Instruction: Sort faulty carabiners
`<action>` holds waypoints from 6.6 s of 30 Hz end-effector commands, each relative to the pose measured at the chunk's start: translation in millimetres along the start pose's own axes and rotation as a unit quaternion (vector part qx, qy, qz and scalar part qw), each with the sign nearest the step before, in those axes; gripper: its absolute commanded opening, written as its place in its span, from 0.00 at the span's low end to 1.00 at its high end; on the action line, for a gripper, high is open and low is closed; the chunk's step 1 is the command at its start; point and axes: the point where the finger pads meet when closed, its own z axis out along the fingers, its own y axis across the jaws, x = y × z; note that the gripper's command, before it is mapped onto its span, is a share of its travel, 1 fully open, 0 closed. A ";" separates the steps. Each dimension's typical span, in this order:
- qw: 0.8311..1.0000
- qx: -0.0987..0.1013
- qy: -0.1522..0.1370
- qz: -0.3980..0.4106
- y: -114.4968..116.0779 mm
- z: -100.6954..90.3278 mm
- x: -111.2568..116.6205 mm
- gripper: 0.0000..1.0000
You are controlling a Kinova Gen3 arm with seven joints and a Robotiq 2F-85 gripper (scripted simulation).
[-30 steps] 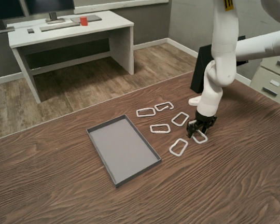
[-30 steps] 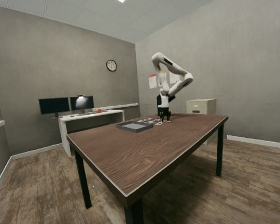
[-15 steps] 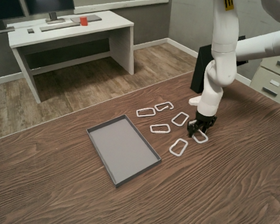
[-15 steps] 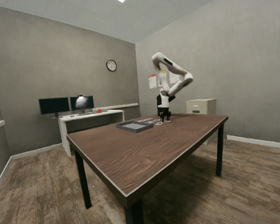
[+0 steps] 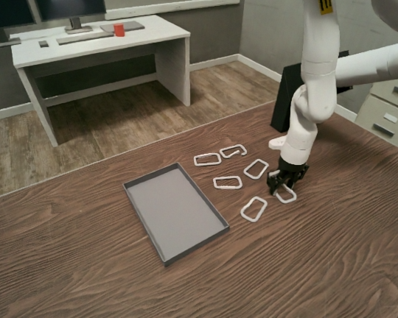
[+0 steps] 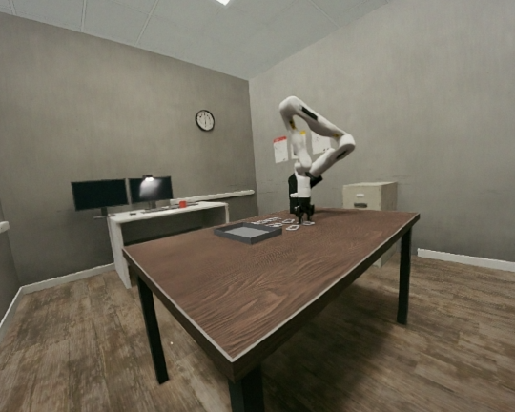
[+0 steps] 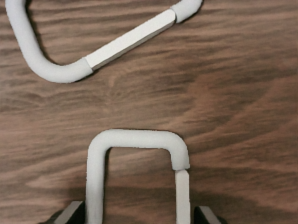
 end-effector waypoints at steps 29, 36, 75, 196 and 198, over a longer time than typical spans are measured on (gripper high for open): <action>1.000 0.001 0.000 0.000 -0.3 -1.1 0.1 0.61; 1.000 0.001 0.000 0.000 -0.3 -1.1 0.1 0.61; 1.000 0.001 0.000 0.000 -0.2 -1.5 0.2 0.59; 1.000 0.001 0.000 0.000 -0.4 -2.5 0.3 1.00; 1.000 0.001 0.000 0.000 -0.4 -2.5 0.3 1.00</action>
